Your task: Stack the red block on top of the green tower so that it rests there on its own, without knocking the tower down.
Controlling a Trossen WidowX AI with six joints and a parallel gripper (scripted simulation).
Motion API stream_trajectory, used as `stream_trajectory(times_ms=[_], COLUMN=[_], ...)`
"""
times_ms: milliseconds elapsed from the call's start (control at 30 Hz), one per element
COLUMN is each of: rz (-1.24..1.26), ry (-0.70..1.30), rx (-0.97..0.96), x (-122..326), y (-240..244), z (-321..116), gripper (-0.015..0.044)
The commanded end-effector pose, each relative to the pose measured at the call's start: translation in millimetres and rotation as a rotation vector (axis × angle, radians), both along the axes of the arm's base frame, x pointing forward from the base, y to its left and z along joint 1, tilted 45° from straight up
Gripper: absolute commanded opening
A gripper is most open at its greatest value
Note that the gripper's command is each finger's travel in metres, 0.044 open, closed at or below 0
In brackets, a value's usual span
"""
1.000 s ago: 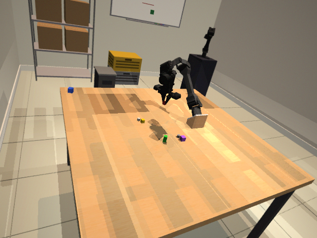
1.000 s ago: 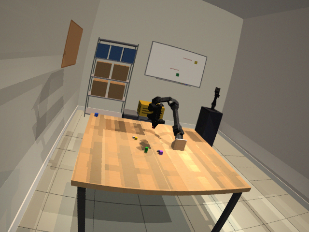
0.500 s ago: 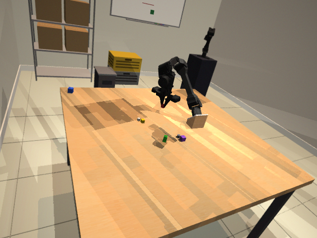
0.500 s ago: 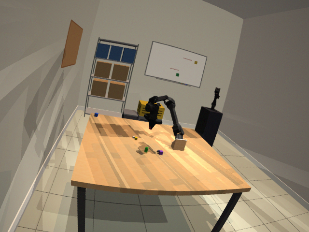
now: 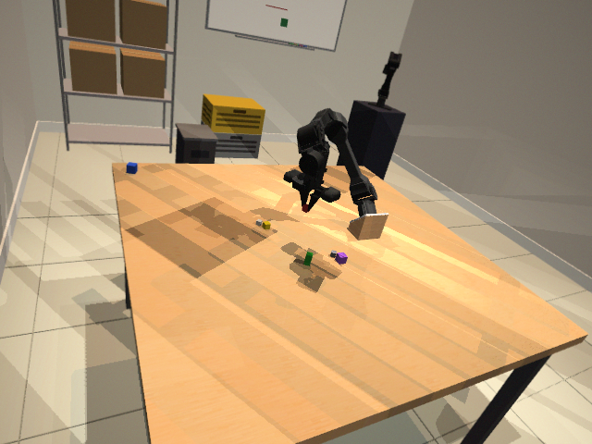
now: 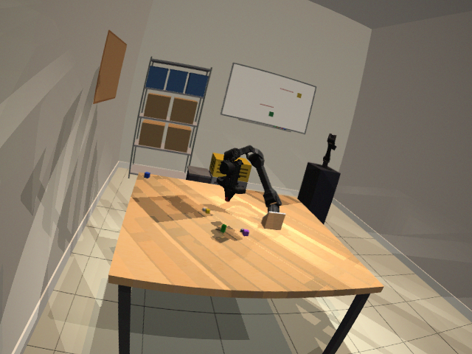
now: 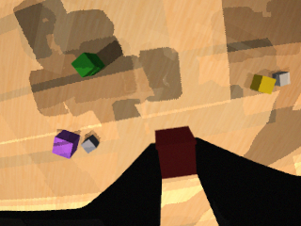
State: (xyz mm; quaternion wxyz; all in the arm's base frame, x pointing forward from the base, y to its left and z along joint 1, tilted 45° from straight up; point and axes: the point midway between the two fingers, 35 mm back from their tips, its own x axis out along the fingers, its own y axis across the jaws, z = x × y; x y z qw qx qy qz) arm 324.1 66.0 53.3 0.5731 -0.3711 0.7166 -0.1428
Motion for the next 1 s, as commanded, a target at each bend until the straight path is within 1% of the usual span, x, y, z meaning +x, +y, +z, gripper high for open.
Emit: stream_trajectory(times_ms=[0, 567, 700, 967], rz=[-0.007, -0.009, -0.009, -0.009], ry=[-0.004, -0.008, -0.008, -0.008], rx=[0.005, 0.001, 0.001, 0.0], x=[7, 22, 22, 19], y=[13, 58, 56, 34], z=[-17, -84, -87, -107], gripper=[0.0, 0.0, 0.0, 0.0])
